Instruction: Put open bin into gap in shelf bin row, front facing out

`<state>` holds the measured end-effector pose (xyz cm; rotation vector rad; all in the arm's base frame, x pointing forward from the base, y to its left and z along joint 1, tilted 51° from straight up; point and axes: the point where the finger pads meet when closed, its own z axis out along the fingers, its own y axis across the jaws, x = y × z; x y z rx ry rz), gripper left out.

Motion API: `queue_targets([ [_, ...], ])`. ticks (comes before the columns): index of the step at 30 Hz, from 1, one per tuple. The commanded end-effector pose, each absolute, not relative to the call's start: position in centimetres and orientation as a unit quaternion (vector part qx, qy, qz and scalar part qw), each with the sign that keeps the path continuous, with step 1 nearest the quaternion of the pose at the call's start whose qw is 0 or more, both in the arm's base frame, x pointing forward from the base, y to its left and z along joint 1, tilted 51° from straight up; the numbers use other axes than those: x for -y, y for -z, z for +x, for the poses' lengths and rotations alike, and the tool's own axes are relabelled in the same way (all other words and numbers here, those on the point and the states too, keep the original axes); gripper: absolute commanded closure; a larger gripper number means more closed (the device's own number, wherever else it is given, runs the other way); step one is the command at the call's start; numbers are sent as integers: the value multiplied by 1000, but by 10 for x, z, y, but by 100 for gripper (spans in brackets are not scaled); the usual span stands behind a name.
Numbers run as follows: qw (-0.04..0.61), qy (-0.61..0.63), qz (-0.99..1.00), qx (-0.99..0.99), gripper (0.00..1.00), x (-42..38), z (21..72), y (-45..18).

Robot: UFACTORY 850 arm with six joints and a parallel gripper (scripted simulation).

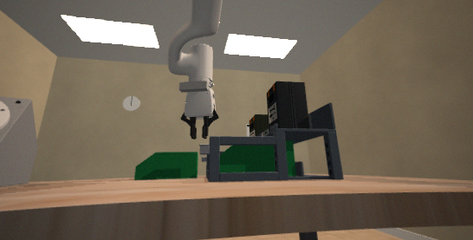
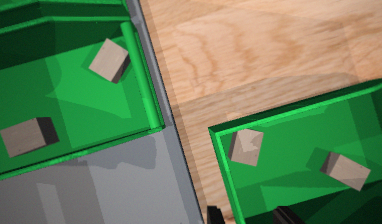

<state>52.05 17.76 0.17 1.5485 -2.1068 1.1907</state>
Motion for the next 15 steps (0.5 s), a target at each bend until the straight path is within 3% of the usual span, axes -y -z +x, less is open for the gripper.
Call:
queue_targets([
  [1, 154, -403, 571, 698, 66, -178, 520, -2],
  [4, 186, -390, 623, 652, 66, -178, 519, -3],
  [15, 186, -390, 623, 652, 66, -178, 519, -3],
])
